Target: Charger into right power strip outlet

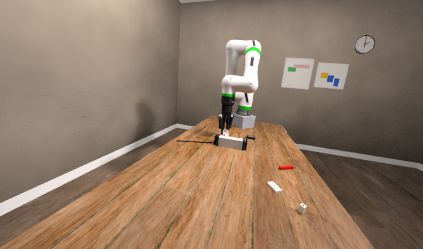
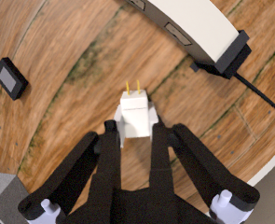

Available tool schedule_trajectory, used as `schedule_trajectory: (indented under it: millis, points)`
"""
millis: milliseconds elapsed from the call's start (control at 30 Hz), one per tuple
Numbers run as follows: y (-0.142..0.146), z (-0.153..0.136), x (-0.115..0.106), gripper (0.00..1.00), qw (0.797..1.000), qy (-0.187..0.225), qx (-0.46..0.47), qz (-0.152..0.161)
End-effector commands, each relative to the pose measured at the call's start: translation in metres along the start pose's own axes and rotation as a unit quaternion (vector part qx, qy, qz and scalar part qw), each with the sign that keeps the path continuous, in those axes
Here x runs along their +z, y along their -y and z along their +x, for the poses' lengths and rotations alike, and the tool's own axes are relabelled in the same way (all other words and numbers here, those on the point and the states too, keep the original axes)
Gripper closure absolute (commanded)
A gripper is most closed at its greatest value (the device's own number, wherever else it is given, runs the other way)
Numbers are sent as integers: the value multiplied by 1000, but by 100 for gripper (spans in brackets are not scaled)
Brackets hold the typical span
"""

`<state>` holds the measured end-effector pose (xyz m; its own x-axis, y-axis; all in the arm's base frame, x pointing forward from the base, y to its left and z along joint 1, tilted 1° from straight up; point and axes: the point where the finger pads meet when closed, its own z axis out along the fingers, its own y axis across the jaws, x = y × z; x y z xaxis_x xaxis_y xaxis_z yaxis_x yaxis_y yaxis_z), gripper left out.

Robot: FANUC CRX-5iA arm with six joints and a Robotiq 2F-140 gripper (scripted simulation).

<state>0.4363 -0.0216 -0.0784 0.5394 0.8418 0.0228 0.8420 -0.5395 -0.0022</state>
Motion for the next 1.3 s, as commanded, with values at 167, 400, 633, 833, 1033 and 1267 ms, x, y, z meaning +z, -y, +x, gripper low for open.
schedule_trajectory:
  millis: [167, 400, 633, 833, 1033, 1267]
  points:
    - [0, 0, -2, 90, 1000, 0, 0, -1]
    - [0, 0, -7, 90, 1000, 0, 0, -1]
    - [0, 0, -18, 90, 1000, 0, 0, -1]
    - [0, 0, -29, 90, 1000, 0, 0, -1]
    - [0, 0, -35, 90, 1000, 0, 0, -1]
    - [0, 0, -43, 90, 1000, 0, 0, -1]
